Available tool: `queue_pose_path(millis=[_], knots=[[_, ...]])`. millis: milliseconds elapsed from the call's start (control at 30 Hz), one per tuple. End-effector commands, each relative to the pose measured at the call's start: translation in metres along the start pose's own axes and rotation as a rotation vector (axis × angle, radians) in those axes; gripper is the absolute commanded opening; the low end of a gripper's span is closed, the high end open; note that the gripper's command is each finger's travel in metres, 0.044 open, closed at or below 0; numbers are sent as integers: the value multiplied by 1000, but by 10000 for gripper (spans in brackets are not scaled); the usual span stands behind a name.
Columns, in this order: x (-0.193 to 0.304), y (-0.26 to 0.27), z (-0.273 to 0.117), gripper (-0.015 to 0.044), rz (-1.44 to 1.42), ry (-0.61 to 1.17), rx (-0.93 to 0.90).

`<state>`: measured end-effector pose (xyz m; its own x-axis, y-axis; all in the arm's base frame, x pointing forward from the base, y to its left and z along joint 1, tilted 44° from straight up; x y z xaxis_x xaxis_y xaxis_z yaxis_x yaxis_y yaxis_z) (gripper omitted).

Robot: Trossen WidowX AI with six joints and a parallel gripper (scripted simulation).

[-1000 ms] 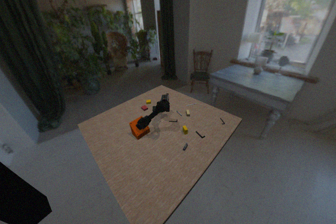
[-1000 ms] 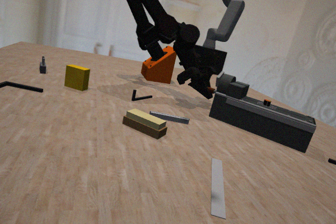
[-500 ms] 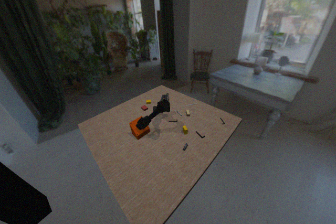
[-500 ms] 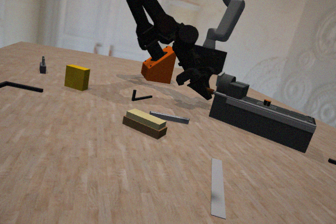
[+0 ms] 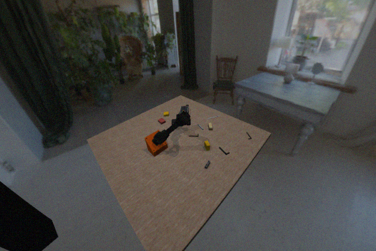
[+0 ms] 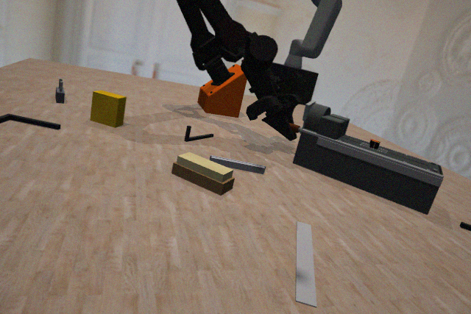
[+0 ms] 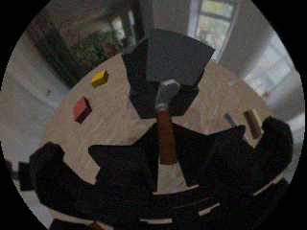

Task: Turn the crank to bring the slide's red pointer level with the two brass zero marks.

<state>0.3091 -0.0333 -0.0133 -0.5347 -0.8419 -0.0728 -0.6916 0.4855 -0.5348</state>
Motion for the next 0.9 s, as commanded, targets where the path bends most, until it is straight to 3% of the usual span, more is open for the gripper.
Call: queue_pose_path(millis=[0,867], knots=[[2,-7,1,0,12,11,18],[3,-10,1,0,12,11,18]])
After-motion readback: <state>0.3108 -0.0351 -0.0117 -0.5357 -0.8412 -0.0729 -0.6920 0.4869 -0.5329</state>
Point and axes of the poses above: the point midway between the two fingers, 35 mm back from their tips, its own z axis out along the fingers, its own y axis across the jaws, x = y × z, the point moved 7 cm from there along -z, back along the fingers, and after that the axes turned 13 degrees about -z, right-handed, at the moved point
